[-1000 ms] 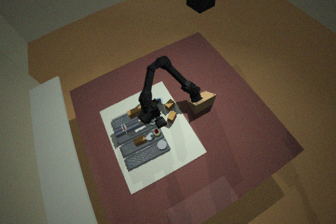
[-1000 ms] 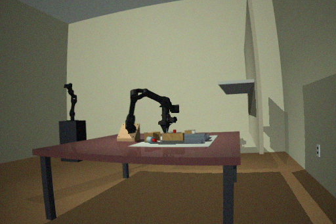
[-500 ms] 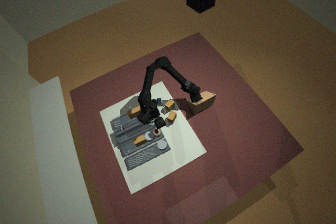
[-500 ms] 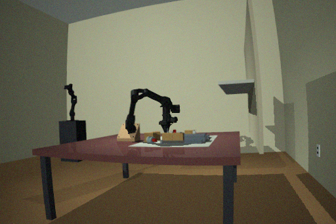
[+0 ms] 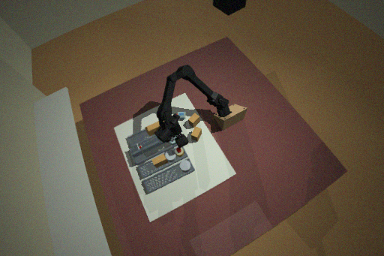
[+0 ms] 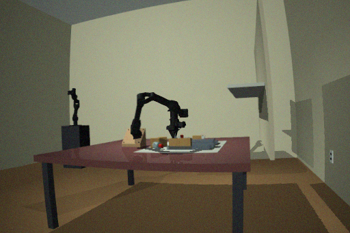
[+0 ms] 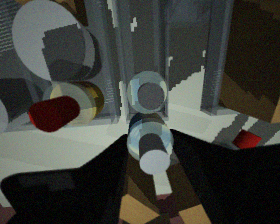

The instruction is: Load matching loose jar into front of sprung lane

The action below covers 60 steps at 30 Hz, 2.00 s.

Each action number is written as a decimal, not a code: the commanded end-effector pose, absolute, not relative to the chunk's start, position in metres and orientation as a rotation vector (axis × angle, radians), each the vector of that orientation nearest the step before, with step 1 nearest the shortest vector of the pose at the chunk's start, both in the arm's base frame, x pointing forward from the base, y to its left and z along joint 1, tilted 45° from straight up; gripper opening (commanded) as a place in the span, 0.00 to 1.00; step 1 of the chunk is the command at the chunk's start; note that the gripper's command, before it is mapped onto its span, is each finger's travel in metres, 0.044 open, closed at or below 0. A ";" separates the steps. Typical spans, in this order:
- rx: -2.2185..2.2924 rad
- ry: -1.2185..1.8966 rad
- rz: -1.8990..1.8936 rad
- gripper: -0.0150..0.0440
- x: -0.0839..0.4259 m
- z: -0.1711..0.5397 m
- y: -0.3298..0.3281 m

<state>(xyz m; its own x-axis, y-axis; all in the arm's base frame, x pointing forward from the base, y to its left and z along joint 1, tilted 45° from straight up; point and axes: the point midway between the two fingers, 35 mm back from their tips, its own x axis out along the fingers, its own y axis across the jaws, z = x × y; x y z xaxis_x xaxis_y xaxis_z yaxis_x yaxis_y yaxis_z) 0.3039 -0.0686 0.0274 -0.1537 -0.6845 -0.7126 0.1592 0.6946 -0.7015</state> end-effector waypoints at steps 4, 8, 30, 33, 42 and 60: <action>-0.440 1.520 -0.794 0.25 0.317 0.032 -0.072; -0.440 1.520 -0.794 0.25 0.318 0.032 -0.073; -0.439 1.519 -0.795 0.25 0.326 0.034 -0.074; -0.439 1.519 -0.795 0.25 0.327 0.034 -0.074; -0.439 1.519 -0.795 0.25 0.330 0.034 -0.075; -0.439 1.519 -0.795 0.25 0.336 0.036 -0.076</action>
<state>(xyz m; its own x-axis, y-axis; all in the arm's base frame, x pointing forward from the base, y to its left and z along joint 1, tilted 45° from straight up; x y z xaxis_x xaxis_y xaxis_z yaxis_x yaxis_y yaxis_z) 0.3273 -0.0743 0.0309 -0.1491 -0.6848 -0.7133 0.1698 0.6929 -0.7007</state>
